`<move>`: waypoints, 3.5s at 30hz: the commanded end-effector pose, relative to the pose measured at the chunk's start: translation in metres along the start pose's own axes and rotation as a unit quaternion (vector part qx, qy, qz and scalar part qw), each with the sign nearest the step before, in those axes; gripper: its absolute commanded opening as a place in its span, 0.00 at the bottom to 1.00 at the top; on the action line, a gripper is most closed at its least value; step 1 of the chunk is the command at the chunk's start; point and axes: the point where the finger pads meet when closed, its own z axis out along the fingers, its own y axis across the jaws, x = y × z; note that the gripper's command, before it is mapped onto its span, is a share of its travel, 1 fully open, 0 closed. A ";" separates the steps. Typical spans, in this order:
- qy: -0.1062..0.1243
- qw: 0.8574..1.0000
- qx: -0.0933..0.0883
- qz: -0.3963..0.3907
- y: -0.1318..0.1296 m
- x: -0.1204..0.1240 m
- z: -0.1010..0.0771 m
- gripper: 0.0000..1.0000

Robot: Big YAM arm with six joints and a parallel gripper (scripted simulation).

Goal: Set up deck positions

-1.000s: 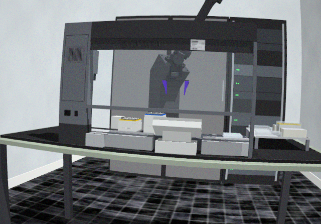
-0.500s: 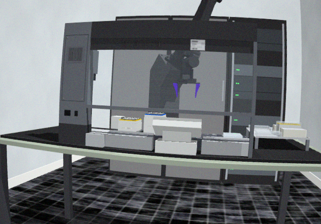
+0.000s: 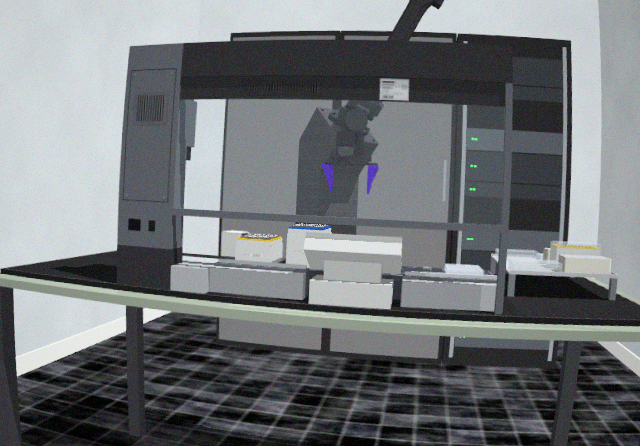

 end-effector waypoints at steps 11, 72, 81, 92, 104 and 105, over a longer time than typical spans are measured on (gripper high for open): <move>-0.002 1.000 0.005 -0.017 -0.049 -0.035 -0.001 1.00; -0.008 1.000 0.003 -0.027 -0.192 -0.150 0.036 1.00; -0.011 1.000 0.005 -0.024 -0.195 -0.149 0.030 1.00; -0.011 1.000 0.005 -0.024 -0.195 -0.149 0.030 1.00; -0.011 1.000 0.005 -0.024 -0.195 -0.149 0.030 1.00; -0.011 1.000 0.005 -0.024 -0.195 -0.149 0.030 1.00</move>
